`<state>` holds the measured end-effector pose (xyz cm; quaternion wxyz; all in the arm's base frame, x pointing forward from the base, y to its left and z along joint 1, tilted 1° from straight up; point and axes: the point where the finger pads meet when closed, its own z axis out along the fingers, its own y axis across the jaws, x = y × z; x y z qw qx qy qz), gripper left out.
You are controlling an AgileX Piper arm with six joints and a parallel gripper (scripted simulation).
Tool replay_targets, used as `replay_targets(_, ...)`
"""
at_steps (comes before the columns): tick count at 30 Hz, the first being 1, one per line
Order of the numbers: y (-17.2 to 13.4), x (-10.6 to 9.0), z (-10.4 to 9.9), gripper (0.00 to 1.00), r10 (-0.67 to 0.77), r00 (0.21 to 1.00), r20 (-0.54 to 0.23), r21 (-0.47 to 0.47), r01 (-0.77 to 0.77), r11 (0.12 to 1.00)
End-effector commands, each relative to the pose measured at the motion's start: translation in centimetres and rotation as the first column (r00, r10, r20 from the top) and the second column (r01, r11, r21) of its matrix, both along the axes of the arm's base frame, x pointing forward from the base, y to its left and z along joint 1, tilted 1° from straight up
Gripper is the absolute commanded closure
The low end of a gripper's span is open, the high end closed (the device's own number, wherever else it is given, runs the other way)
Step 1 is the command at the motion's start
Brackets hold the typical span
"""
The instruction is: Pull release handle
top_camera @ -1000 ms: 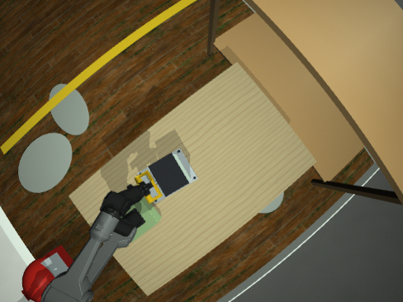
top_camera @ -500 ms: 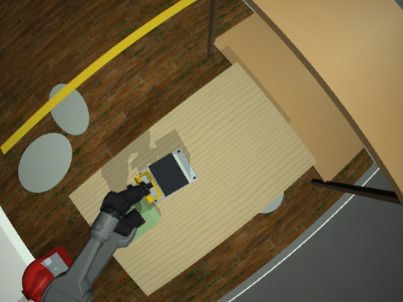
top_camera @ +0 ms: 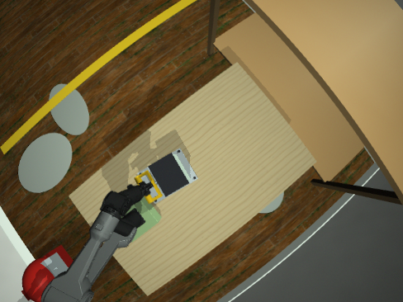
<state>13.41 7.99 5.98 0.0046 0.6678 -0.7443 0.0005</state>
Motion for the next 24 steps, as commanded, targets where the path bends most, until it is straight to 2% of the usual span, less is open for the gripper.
replay_targets(1, 0.0, 0.0, -0.2, 0.33, -0.002, 1.0, -0.003, -0.002, 0.002, 1.0)
replay_targets(24, -0.1, -0.1, -1.5, 0.33, -0.002, 1.0, -0.004, -0.002, 0.002, 1.0)
